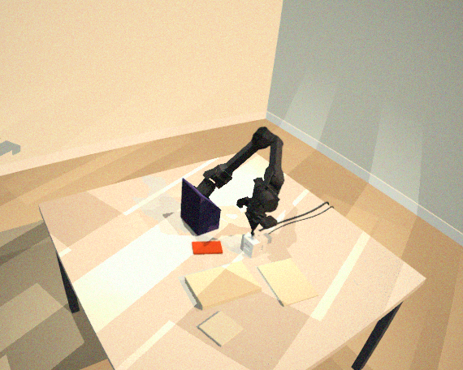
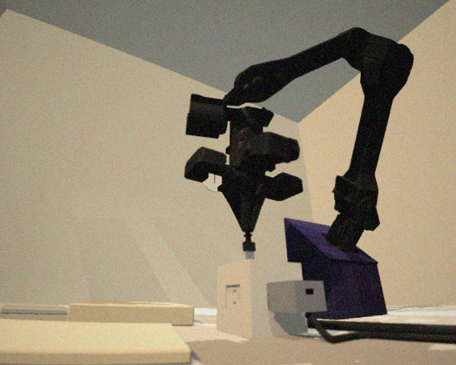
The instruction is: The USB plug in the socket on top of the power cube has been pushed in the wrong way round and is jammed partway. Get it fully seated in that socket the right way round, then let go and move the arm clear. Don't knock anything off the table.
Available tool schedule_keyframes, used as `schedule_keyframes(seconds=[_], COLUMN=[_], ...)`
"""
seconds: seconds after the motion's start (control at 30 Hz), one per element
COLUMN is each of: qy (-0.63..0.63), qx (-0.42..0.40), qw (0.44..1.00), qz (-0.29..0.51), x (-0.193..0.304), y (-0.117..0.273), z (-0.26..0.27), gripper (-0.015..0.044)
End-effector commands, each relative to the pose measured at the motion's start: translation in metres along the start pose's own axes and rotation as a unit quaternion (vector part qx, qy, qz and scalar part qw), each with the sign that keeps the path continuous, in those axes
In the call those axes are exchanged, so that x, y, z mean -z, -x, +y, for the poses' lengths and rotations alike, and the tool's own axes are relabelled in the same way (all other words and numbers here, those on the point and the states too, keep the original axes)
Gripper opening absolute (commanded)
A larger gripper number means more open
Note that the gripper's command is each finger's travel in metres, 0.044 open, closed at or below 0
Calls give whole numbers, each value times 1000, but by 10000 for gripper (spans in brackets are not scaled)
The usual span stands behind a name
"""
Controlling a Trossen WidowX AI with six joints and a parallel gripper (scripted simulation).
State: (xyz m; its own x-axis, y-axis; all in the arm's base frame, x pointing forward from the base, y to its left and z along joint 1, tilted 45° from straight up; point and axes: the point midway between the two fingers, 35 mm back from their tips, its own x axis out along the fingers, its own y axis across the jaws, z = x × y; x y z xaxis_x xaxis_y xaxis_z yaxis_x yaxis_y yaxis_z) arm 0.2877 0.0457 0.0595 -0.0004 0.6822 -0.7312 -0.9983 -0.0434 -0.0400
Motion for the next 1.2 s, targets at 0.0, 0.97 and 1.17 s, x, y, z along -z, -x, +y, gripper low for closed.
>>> schedule_keyframes(seconds=[0.0, 0.97, 1.17], qy=[-4, -4, -4], qx=[-1, -1, -1], qw=[1000, 1000, 1000], qz=[3, 3, 3], x=[1, 1, 1], y=[-1, -4, -5], z=[0, 0, 0], gripper=[0, 0, 0])
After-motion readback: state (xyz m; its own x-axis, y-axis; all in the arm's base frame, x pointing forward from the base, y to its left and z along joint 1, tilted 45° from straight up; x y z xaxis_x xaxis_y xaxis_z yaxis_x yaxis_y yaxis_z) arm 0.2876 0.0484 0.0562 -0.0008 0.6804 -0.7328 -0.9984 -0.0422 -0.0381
